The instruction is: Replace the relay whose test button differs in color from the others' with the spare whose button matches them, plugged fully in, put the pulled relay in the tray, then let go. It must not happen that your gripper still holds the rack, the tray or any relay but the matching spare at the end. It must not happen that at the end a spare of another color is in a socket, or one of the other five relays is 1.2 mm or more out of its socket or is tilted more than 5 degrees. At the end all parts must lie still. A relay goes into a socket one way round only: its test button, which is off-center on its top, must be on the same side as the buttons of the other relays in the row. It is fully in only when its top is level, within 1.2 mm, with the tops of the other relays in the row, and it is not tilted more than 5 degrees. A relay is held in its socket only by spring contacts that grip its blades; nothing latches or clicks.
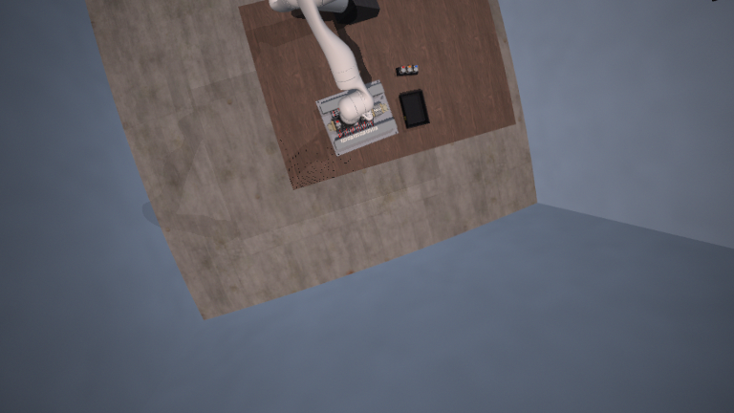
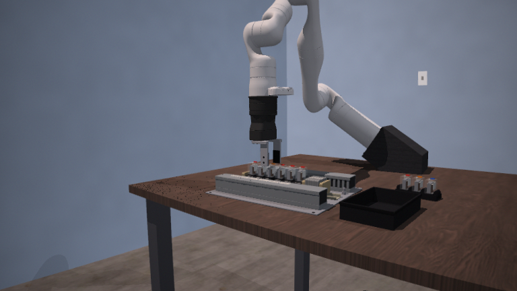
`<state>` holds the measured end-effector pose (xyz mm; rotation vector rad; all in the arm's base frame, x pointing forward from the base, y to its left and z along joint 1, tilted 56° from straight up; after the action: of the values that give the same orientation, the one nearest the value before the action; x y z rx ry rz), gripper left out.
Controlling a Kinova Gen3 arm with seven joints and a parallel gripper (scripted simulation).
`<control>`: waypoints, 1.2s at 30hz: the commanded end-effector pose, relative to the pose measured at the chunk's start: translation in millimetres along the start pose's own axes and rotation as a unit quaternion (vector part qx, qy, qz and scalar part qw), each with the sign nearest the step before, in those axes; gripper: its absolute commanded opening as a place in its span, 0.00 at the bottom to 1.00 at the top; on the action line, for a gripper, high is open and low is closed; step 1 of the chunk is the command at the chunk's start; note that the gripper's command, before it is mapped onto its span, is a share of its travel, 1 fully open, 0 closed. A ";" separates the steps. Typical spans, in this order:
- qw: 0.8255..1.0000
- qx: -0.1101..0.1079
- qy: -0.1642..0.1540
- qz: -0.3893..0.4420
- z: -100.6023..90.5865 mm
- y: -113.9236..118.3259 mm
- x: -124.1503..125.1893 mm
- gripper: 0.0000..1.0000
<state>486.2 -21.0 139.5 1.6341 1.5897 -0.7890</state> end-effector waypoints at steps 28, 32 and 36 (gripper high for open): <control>1.000 -0.001 0.001 0.001 8.8 0.9 -1.0 1.00; 1.000 0.000 0.001 0.000 10.9 0.7 -0.8 1.00; 1.000 0.000 0.001 -0.001 13.0 0.6 -0.5 1.00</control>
<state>487.9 -29.9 136.3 1.6378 1.5853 -0.7860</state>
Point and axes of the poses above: the point where the finger pads meet when closed, its own z axis out along the fingers, its own y axis across the jaws, x = y × z, the point moved 5 cm from there along -z, back along the fingers, and after that the axes turned 4 degrees about z, right-handed, at the moved point
